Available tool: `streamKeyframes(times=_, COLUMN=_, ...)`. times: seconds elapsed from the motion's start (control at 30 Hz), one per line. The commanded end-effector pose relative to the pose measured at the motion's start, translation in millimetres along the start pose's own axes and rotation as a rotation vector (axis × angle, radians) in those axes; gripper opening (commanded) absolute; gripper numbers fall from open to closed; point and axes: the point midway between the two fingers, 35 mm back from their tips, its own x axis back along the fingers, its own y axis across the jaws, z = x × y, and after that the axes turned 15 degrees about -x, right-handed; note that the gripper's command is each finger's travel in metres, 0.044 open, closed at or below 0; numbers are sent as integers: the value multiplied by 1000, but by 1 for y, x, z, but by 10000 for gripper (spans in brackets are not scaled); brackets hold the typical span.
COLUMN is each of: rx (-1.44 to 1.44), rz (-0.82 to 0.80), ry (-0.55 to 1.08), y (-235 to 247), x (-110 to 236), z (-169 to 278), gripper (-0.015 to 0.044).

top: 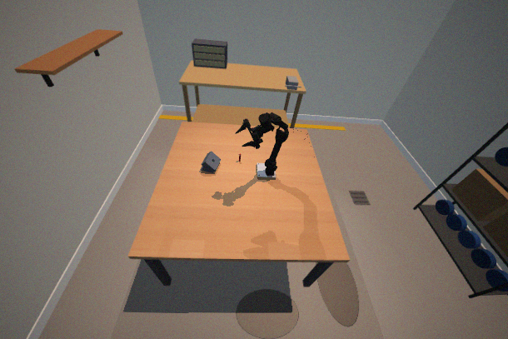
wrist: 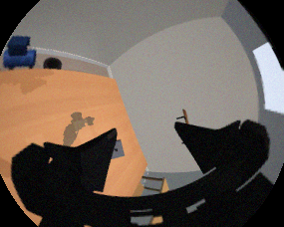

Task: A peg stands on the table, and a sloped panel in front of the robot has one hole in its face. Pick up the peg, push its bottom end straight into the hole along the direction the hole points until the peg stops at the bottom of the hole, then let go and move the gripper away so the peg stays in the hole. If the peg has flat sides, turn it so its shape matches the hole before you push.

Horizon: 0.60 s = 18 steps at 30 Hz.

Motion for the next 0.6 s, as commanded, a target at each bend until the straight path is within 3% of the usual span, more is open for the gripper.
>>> streamKeyframes(times=0.0, rx=45, rz=-17, ry=50, y=3, x=-16, z=10, gripper=440)
streamKeyframes(times=0.57, rx=288, rz=-107, ry=250, y=8, x=-70, z=63, gripper=440)
